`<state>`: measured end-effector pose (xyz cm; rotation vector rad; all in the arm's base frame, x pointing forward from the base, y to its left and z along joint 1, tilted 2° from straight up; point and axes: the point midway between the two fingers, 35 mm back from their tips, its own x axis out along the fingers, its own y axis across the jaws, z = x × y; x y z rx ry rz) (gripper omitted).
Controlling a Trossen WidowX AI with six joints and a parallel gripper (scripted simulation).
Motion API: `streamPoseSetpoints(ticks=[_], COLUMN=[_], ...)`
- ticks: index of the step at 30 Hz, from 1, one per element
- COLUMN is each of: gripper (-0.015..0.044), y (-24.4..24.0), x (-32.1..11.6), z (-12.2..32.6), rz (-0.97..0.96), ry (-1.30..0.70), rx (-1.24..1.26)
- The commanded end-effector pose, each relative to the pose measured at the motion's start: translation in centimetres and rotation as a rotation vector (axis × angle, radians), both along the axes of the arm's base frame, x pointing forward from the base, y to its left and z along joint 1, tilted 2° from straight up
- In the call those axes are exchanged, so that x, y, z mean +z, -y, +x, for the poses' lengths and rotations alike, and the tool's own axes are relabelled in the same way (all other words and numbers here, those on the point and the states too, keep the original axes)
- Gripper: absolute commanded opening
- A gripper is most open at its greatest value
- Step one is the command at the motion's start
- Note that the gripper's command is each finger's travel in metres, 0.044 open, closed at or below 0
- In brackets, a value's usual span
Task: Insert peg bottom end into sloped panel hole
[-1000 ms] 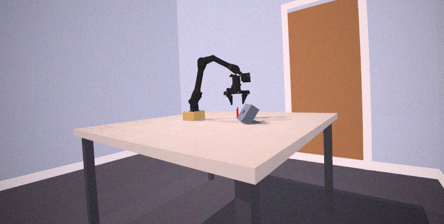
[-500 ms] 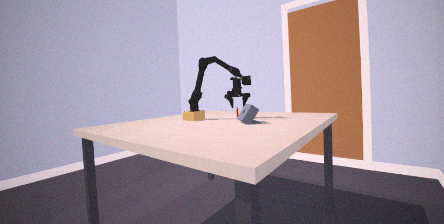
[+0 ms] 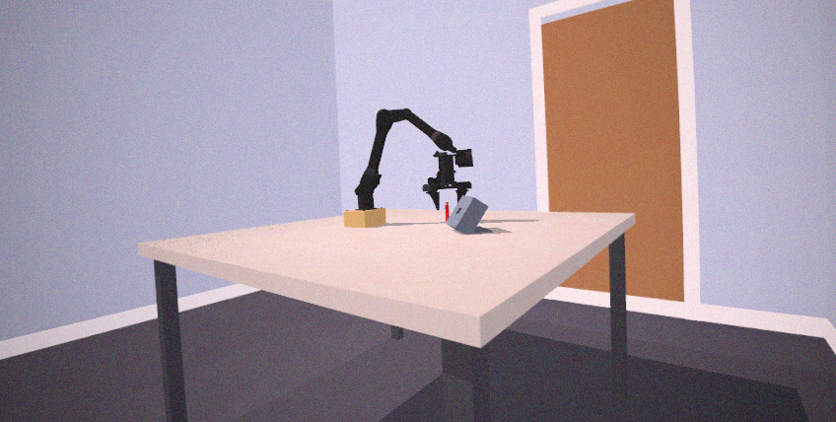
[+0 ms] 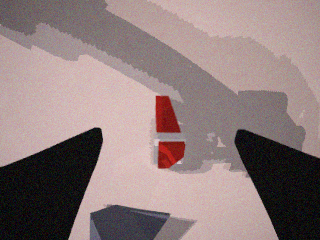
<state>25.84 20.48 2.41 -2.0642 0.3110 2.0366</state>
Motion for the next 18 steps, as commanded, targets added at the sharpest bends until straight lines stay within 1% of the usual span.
streamPoseSetpoints(ticks=[1,14,18], gripper=[0.044,0.044,0.0335], y=[0.2,0.25,0.16], x=[-1.14,-1.69,-1.4], z=[-0.4,-0.47,-0.24], rz=[-0.006,-0.006,-0.005], ry=[-0.016,-0.016,-0.007], rx=[0.0,0.0,0.001])
